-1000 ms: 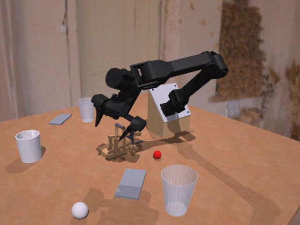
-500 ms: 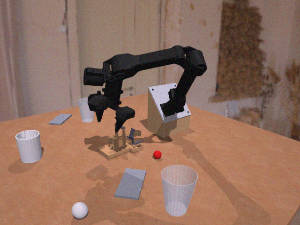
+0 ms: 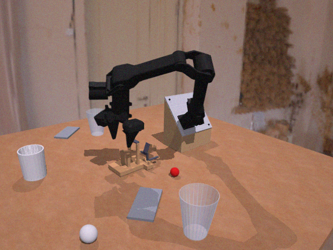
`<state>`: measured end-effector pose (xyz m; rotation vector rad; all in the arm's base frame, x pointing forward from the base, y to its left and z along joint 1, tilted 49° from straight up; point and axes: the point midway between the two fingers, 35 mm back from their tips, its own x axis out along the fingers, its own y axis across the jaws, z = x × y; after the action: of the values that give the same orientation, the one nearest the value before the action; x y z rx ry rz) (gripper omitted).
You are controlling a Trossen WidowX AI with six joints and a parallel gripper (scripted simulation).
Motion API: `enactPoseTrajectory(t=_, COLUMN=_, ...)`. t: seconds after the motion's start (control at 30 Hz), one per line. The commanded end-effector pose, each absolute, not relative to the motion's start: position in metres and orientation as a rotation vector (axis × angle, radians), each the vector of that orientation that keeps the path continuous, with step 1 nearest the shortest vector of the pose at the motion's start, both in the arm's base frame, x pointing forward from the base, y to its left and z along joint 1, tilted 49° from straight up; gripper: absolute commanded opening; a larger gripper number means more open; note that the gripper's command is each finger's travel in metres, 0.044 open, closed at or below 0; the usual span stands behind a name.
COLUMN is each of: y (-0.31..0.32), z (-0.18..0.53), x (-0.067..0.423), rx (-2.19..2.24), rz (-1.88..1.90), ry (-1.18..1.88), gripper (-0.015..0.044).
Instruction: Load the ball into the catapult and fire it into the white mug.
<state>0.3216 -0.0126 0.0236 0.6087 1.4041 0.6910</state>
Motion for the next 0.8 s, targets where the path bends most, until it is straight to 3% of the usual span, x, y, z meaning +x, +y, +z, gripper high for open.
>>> enactPoseTrajectory(t=0.0, y=0.005, z=0.011, x=0.317, rx=0.621, rz=0.702, ry=1.419, gripper=0.044)
enactPoseTrajectory(t=0.77, y=0.029, z=-0.011, x=0.318, rx=0.621, rz=0.701, ry=1.419, gripper=0.044)
